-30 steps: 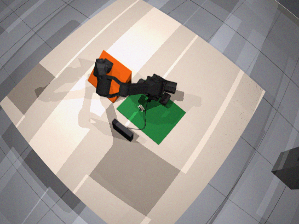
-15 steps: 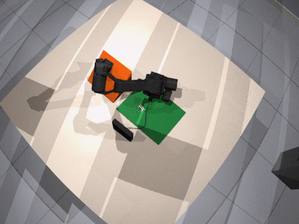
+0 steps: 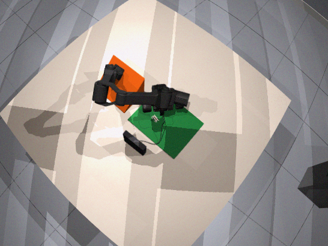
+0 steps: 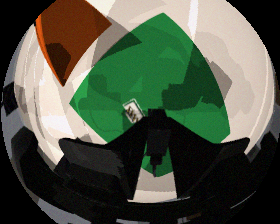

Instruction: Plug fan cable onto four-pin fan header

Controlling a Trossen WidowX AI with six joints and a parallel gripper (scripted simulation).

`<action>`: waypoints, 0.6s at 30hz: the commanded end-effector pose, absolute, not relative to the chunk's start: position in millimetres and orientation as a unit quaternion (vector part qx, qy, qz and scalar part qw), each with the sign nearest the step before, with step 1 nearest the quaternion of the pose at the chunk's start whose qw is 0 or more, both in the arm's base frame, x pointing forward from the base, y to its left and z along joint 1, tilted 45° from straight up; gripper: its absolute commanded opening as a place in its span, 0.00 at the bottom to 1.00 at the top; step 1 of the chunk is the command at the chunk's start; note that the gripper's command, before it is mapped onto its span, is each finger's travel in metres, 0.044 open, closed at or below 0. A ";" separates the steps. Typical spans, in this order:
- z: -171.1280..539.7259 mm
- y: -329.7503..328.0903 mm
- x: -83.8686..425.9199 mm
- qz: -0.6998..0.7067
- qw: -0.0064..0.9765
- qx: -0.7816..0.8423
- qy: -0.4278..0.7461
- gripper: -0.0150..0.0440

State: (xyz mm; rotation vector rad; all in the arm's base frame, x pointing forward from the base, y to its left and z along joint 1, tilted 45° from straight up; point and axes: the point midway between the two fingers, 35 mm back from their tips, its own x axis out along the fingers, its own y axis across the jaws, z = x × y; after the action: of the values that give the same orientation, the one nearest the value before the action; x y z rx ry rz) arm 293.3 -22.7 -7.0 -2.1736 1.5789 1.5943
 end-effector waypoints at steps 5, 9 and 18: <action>5.4 -35.2 289.1 0.570 -0.085 -0.692 0.435 0.25; 11.2 -41.6 286.6 0.598 -0.132 -0.684 0.396 0.25; 15.3 -47.7 284.2 0.620 -0.173 -0.675 0.361 0.25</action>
State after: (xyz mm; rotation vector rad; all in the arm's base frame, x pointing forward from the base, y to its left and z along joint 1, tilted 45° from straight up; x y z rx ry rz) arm 284.4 -47.3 14.4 -2.3782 1.2867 2.1797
